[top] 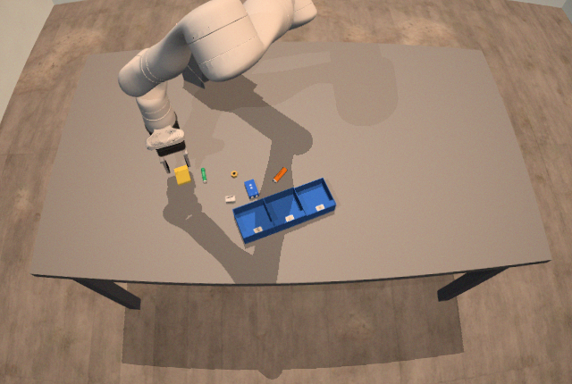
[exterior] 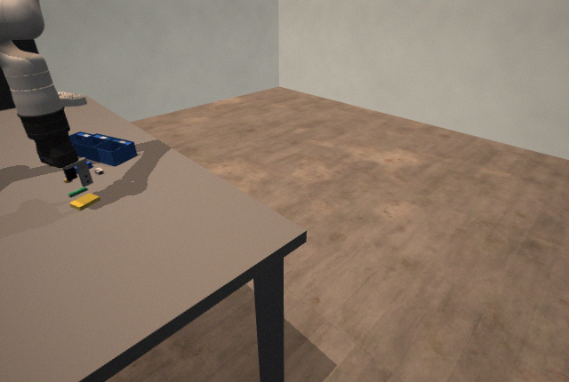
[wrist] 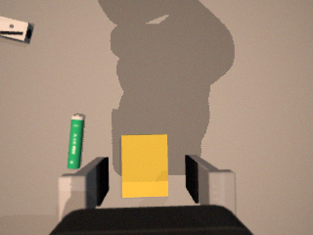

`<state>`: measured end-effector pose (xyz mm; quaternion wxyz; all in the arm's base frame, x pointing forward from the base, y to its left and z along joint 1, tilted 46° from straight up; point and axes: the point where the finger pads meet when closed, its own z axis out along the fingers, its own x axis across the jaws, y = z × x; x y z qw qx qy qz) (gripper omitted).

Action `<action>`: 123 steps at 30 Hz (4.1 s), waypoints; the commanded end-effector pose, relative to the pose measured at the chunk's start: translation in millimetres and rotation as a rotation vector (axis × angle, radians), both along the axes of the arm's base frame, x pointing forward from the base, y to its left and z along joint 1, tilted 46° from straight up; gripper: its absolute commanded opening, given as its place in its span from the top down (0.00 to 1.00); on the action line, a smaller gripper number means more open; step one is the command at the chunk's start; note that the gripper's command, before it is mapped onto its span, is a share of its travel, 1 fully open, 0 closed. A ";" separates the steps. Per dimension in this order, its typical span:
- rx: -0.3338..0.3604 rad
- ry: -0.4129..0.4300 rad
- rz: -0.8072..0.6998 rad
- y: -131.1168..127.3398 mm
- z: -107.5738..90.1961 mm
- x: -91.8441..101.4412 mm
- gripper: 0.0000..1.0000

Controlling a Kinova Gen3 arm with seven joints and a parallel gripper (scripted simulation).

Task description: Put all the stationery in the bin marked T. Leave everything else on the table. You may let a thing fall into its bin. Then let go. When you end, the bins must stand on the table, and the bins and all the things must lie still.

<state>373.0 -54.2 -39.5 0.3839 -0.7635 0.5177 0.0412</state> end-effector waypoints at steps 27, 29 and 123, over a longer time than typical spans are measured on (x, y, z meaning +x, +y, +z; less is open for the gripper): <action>-0.003 0.001 0.008 31.2 -37.3 13.7 0.00; -0.002 0.002 0.008 33.4 -39.1 14.1 0.00; 0.006 0.009 -0.004 -1.7 11.4 -5.1 0.30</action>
